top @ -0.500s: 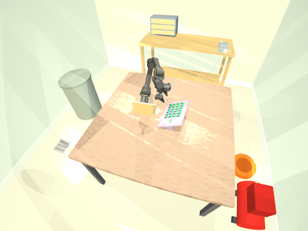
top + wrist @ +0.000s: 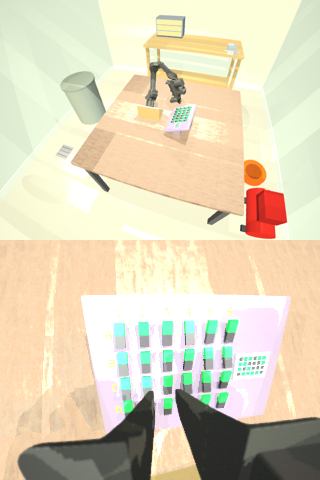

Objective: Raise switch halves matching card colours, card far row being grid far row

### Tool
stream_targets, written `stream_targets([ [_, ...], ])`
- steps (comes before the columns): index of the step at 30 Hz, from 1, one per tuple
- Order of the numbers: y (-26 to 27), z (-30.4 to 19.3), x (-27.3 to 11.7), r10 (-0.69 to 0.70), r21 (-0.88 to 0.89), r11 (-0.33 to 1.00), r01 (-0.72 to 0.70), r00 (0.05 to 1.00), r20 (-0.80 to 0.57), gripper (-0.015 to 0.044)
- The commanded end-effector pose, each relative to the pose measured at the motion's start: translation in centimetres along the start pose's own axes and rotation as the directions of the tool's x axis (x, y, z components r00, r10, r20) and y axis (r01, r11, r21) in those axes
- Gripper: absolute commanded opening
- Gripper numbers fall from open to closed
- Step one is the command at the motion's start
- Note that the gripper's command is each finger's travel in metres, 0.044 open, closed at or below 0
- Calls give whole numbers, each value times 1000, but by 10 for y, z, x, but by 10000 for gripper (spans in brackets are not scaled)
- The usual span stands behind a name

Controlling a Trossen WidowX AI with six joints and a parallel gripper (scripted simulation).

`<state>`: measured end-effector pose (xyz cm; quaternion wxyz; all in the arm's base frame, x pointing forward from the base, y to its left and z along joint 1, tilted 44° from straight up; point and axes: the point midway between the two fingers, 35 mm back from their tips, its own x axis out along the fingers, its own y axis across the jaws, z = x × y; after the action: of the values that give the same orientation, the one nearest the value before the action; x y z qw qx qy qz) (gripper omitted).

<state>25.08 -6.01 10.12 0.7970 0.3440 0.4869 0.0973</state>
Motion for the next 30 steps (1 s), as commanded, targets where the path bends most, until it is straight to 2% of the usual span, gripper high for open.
stream_targets([
  [1, 43, -10, 23, 58, 11, 998, -59, 998, 10, 0],
  [8, 45, -10, 25, 61, 11, 998, -61, 998, 12, 0],
  [13, 47, -10, 58, 63, 11, 998, -63, 997, 38, 0],
  [30, 48, -11, 68, 64, 11, 998, -64, 997, 39, 0],
])
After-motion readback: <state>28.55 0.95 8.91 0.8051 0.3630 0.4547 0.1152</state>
